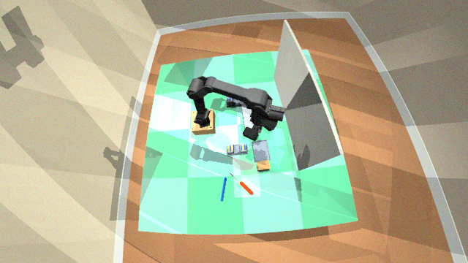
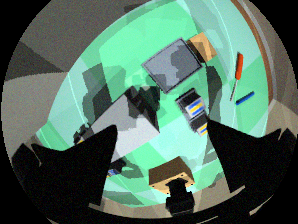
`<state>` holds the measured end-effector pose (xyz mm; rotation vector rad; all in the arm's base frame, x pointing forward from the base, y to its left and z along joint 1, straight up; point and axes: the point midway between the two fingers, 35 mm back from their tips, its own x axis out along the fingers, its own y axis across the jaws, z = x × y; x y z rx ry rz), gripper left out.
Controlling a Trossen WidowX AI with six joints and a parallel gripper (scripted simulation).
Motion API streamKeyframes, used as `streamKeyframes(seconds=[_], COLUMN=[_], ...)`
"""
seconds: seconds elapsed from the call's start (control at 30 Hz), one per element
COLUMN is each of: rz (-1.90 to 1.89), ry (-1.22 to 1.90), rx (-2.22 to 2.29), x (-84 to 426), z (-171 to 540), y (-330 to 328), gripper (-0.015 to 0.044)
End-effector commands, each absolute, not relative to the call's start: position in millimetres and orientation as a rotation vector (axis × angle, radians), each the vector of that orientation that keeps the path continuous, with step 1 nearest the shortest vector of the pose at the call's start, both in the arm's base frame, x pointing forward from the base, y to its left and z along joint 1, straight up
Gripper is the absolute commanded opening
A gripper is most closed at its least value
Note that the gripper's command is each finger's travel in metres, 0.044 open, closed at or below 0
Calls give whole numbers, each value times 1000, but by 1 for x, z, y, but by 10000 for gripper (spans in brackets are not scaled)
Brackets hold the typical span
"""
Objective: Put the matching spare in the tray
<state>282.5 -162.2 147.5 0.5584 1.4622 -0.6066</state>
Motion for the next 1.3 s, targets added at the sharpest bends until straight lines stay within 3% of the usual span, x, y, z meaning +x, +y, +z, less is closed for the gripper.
streamKeyframes(seconds=[0.0,0.27,0.47,0.67,1.27], rz=[-842,-1320,-1331,-1331,-1331], ry=[1384,1115,1107,1107,1108], rx=[798,1307,1318,1319,1319], x=[230,120,118,118,119], z=[134,97,96,63,42], y=[-189,-207,-207,-200,-200], gripper=[440,440,440,300,300])
